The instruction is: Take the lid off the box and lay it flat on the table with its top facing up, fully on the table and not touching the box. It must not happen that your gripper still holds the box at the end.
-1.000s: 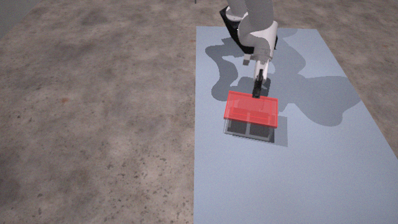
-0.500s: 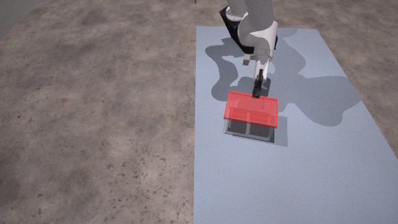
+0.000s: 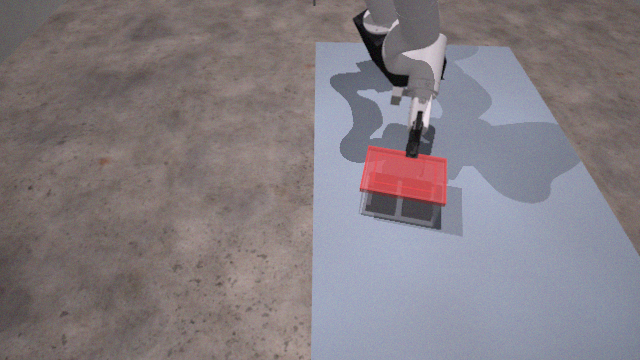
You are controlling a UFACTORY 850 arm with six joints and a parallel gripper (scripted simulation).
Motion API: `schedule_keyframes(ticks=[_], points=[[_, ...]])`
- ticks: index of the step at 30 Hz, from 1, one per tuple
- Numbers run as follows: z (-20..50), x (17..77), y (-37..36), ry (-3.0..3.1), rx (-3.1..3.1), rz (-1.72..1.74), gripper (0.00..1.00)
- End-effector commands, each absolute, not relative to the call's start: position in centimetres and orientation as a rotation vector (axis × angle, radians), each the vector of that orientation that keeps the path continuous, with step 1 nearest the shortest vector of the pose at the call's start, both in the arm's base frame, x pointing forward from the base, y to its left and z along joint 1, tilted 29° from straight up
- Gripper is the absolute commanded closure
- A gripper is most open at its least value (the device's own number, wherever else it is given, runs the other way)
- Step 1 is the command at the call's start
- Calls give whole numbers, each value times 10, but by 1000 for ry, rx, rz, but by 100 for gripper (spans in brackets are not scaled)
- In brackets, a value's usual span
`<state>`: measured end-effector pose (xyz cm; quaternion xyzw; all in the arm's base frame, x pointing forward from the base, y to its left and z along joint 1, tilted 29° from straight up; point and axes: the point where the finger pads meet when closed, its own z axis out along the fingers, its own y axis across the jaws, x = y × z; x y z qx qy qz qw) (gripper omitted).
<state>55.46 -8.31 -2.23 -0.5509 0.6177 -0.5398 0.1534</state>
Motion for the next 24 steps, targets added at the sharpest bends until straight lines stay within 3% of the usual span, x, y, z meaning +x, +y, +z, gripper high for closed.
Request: schedule_keyframes(ticks=[1, 24], points=[[-22, 555, -83, 1770, -1579, -1548, 100], [-19, 555, -81, 1796, -1590, -1532, 100]])
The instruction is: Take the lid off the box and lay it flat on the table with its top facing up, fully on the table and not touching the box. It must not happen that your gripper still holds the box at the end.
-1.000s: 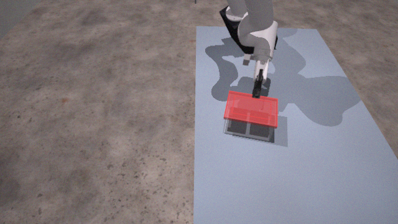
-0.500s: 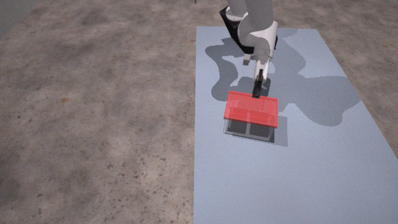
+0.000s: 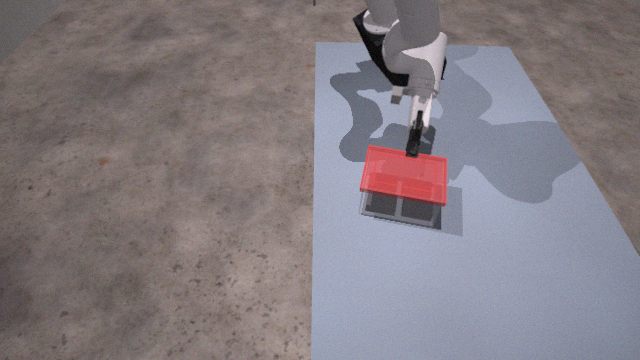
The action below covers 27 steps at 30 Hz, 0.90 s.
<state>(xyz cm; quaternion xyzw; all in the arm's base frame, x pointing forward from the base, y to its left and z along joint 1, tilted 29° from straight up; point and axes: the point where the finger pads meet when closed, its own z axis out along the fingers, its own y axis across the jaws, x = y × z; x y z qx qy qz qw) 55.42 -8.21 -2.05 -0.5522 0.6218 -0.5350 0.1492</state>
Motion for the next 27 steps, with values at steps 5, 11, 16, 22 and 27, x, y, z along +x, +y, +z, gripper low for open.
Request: schedule_keyframes(ticks=[5, 11, 16, 22, 27], points=[[-17, 555, -80, 1806, -1595, -1526, 100], [-17, 555, -80, 1810, -1597, -1523, 100], [-17, 555, -80, 1811, -1597, -1523, 100], [-16, 555, -80, 1814, -1598, -1520, 100], [-15, 555, -80, 1819, -1601, -1517, 100]])
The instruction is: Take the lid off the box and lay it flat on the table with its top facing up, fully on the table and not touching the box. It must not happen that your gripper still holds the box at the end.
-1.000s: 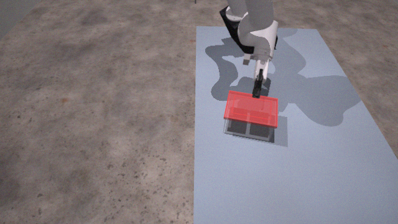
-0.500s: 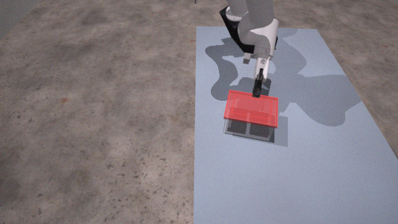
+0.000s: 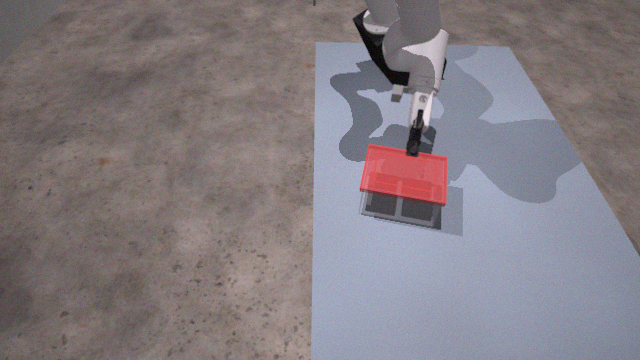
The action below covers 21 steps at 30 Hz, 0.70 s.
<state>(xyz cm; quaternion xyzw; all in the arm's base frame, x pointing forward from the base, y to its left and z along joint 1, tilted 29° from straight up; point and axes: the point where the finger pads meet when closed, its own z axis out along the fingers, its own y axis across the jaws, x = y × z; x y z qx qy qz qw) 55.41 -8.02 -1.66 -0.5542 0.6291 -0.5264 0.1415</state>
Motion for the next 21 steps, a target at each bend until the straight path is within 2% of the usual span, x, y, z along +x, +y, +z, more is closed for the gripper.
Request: schedule_keyframes(ticks=[1, 21], points=[[-15, 555, -79, 1821, -1602, -1516, 100], [-11, 555, -78, 1851, -1614, -1496, 100]])
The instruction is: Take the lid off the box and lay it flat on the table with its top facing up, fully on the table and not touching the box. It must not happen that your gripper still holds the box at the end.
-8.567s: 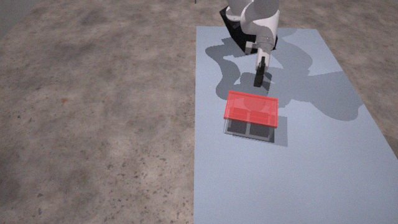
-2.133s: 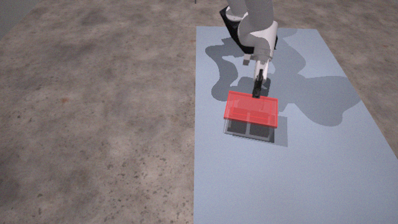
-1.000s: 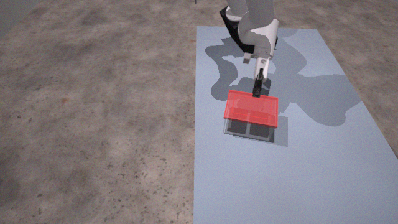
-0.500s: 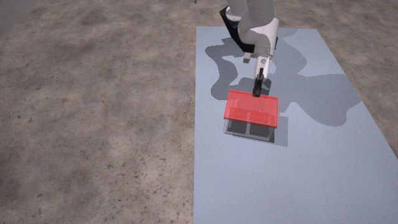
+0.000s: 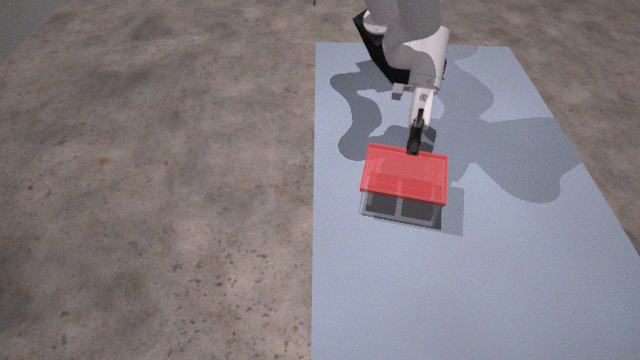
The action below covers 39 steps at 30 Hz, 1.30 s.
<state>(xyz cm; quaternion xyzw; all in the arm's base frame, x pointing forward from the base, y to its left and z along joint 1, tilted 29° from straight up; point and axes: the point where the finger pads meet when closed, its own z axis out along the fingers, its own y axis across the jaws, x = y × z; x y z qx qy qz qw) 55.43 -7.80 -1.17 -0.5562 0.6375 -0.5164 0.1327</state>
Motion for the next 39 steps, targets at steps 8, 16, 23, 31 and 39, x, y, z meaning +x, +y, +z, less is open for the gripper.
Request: schedule_keyframes(ticks=[8, 16, 23, 31, 39], points=[[-11, 555, -77, 1855, -1616, -1494, 100], [-9, 555, -77, 1866, -1621, -1487, 100], [-7, 555, -76, 1882, -1628, -1476, 100], [-6, 555, -75, 1890, -1631, -1470, 100], [-6, 555, -75, 1892, -1632, -1469, 100]])
